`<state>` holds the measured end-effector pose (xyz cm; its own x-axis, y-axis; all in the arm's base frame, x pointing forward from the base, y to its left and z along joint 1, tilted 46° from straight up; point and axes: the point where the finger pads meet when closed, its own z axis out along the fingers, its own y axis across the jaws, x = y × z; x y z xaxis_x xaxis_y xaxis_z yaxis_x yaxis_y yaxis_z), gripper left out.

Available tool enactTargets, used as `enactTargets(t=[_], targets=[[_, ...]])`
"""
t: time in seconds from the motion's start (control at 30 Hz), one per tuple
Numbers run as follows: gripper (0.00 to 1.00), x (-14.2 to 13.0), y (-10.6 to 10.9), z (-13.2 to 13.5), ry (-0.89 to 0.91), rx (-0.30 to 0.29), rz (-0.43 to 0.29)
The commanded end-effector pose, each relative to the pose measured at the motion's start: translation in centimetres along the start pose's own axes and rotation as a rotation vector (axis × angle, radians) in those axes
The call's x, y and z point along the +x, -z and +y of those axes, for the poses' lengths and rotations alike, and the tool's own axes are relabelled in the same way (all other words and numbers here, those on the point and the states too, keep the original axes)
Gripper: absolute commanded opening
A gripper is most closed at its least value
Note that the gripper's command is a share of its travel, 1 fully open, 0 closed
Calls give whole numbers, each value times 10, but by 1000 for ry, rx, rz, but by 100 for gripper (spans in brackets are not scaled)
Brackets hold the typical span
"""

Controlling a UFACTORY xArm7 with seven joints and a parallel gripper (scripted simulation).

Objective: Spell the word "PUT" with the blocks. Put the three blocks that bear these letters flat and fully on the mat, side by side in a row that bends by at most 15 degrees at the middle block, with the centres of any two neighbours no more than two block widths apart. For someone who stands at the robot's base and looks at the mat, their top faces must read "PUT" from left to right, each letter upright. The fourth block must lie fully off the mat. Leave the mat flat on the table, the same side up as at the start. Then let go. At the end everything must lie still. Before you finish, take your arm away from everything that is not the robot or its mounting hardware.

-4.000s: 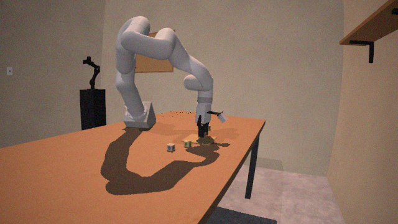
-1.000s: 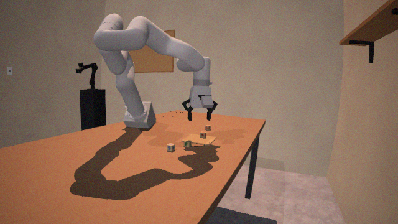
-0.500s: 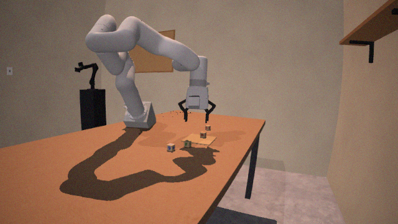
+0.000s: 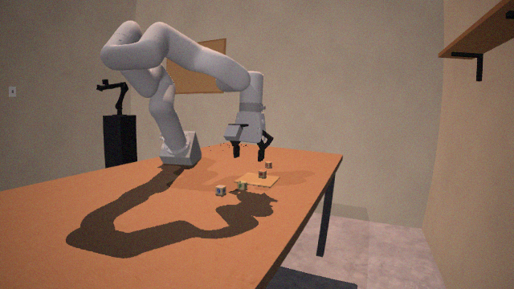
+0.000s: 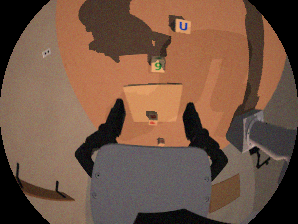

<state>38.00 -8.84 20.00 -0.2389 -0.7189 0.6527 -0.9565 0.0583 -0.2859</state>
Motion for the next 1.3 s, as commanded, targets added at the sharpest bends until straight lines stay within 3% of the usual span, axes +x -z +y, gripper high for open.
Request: enactTargets(t=[0.0,1.27], targets=[[100,7,1,0,-89,8,1],[100,79,-3,24,-1053,13,-1]])
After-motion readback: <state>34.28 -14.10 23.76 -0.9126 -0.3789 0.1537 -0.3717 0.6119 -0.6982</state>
